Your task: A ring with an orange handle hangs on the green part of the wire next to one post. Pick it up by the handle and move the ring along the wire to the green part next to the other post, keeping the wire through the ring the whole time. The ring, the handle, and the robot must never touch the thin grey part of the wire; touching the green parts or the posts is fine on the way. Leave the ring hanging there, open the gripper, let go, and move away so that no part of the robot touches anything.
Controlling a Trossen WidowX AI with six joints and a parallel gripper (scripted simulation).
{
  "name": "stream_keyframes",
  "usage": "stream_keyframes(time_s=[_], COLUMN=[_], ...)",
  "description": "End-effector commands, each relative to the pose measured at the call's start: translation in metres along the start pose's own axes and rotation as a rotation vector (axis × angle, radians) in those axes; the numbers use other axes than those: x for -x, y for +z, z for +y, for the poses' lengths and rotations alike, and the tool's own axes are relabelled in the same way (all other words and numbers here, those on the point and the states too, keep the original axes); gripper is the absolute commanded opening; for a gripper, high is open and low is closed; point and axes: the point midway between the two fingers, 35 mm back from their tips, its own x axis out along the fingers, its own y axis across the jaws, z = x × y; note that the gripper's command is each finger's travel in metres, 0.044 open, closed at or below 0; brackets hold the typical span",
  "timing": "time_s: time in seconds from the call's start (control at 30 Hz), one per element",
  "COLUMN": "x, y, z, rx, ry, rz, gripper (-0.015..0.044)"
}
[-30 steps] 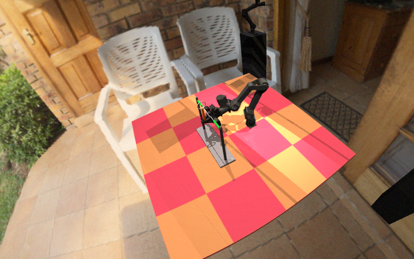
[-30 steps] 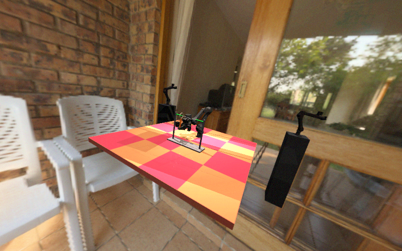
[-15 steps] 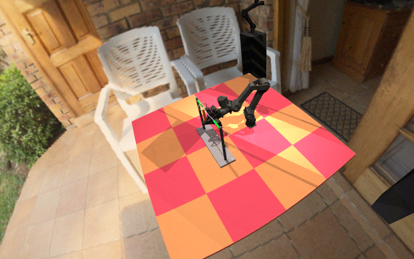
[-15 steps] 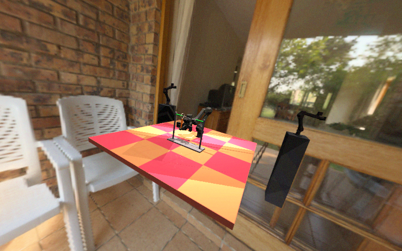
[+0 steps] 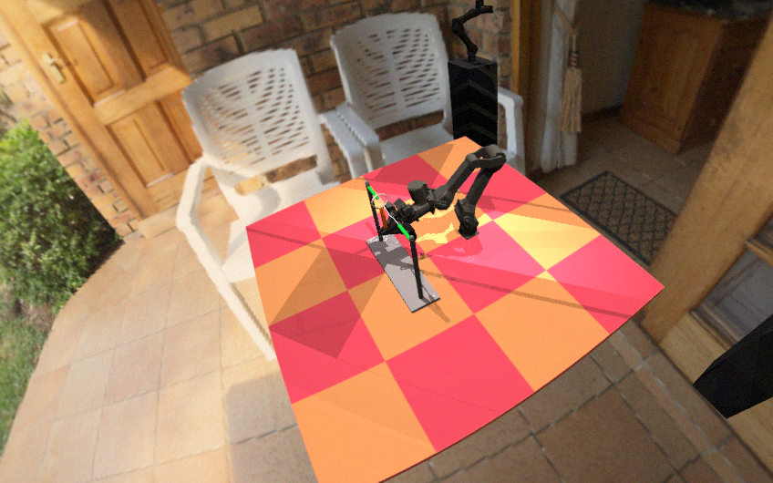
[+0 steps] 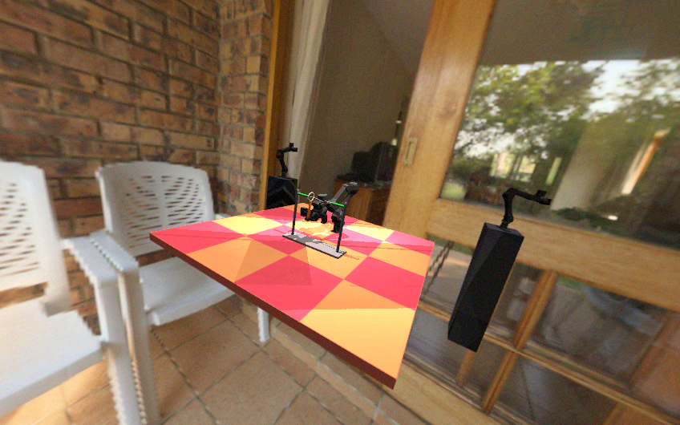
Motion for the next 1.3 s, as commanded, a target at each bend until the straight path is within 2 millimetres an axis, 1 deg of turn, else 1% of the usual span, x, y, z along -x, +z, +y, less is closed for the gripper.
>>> stream_keyframes(time_s=[0.0, 0.73, 1.27], x=[0.000, 0.000, 0.000], y=[0.000, 0.001, 0.002], z=[0.004, 0.025, 0.030], rx=[-0.005, 0.001, 0.061], ry=[0.000, -0.011, -0.033], rz=[0.001, 0.003, 0.006], gripper=[-0.0150, -0.0150, -0.0150])
